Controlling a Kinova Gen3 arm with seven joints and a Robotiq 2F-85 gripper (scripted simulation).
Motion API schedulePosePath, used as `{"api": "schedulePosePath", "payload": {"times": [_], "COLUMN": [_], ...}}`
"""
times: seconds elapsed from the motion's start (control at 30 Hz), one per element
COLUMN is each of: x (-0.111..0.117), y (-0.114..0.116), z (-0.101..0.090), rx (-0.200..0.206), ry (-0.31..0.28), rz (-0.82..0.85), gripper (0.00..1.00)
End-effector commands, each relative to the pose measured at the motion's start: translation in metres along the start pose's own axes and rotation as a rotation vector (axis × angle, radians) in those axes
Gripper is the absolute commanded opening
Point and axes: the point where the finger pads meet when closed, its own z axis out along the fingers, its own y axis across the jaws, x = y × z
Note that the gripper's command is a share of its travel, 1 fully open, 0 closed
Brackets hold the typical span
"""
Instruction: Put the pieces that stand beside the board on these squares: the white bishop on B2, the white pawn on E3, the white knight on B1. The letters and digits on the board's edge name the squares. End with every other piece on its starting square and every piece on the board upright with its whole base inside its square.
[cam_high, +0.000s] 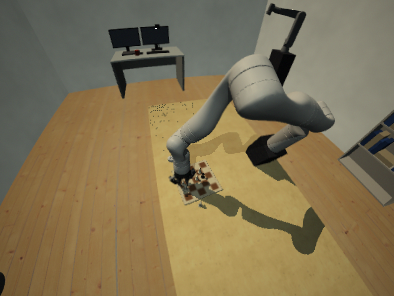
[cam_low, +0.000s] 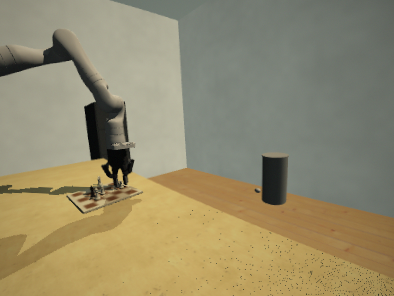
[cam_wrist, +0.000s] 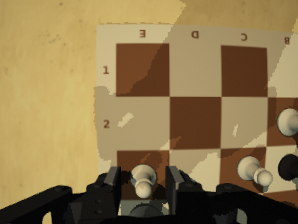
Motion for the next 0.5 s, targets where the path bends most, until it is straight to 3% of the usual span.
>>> {"api": "schedulePosePath", "payload": {"times": [0.0, 0.23, 0.47], "x": [0.000, 0.000, 0.000], "y": [-0.001, -0.001, -0.001], "z": [-0.001, -0.009, -0.041], "rx": [0.002, 0.002, 0.002], "ry": [0.001, 0.001, 0.001], "rz": [0.000, 0.000, 0.000], "gripper": [0.34, 0.34, 0.34]}}
